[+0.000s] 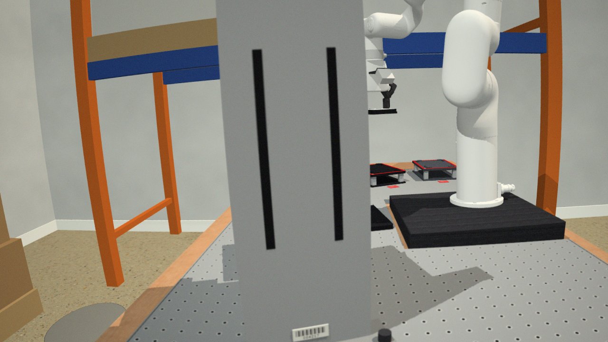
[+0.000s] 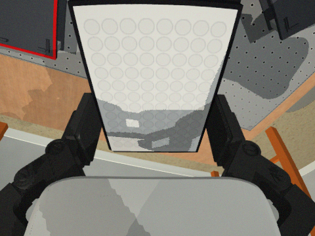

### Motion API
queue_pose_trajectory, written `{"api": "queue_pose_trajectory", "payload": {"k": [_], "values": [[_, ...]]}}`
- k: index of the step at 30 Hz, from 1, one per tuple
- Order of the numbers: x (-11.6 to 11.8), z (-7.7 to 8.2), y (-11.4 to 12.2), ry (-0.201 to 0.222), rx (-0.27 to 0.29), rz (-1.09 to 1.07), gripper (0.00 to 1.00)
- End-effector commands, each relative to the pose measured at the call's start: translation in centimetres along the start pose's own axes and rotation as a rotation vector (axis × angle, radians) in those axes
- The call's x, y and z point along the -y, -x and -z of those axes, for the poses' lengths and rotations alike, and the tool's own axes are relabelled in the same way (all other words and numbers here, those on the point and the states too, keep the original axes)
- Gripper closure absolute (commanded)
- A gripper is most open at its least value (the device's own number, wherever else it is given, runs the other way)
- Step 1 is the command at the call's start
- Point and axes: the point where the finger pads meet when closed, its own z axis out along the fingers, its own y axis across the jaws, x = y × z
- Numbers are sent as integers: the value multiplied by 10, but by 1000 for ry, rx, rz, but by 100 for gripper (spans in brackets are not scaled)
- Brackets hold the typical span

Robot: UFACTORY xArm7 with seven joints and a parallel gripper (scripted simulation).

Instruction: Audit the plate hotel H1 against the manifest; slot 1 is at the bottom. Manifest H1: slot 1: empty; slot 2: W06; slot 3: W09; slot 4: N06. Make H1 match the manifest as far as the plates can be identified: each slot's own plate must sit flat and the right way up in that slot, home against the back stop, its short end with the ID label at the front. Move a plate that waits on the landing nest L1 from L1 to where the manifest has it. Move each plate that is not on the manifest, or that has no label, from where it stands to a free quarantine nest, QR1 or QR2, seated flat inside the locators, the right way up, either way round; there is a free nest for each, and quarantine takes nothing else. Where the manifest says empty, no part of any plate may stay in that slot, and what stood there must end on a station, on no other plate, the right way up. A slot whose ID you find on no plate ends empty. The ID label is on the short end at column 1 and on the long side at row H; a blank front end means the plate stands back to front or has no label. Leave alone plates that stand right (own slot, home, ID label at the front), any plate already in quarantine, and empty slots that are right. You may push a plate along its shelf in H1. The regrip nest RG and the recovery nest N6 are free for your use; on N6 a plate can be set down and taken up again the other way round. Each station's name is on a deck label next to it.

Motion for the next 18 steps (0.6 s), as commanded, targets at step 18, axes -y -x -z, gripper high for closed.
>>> {"api": "queue_pose_trajectory", "payload": {"k": [18], "values": [[0,-28,1,1,5,0,100]]}}
